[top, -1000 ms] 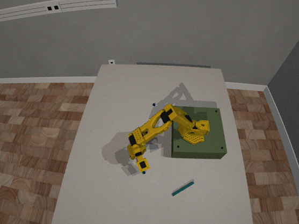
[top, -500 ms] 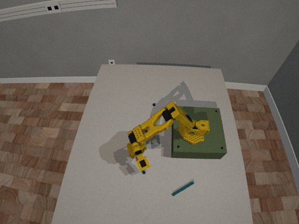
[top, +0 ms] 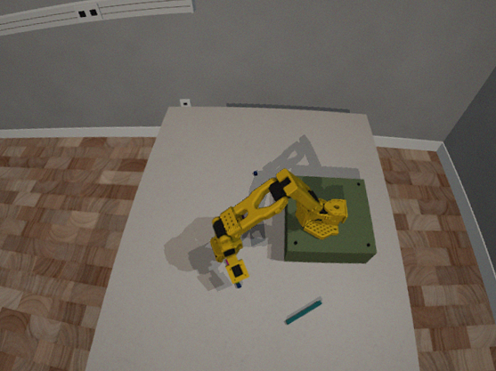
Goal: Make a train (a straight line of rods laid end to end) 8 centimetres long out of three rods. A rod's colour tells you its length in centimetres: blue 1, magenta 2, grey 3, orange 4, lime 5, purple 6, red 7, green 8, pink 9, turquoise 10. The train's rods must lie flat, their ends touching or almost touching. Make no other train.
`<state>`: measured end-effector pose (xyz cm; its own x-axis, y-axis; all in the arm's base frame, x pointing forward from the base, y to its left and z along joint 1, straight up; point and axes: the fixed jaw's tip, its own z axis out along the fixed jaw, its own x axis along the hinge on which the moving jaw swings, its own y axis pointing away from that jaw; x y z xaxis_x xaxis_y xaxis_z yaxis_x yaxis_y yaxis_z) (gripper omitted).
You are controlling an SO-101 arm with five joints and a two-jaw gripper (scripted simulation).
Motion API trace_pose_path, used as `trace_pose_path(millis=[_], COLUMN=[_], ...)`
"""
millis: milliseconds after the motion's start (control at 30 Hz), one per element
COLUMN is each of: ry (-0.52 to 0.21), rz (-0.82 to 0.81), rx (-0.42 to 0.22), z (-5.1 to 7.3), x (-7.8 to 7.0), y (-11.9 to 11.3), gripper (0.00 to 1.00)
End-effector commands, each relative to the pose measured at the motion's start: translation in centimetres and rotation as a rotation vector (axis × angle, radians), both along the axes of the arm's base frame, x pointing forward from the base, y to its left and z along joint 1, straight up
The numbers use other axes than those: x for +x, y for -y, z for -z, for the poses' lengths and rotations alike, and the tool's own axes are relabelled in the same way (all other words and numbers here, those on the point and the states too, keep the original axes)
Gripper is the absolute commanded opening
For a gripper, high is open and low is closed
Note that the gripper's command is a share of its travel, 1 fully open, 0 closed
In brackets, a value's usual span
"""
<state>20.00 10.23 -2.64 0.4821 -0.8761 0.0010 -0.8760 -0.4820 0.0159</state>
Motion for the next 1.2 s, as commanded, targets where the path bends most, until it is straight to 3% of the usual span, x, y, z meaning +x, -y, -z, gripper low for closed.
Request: trace_pose_path(millis=[0,300,533,800,867,1167], ry=[0.011,0.013,0.023,0.051,0.051,0.097], rz=[0.002,0.011,0.084,0.287,0.287,0.643], rx=[0.007,0.008,0.013,0.029,0.029,0.064], z=[-0.5,-0.6,-1.3,-3.4,-3.4,-6.7], x=[0.0,0.0,0.2,0.5,0.5,0.4], y=[-0.2,-0.2,0.2,1.2,1.2,3.1], gripper=[0.17,0.17,0.17,0.17,0.17,0.17])
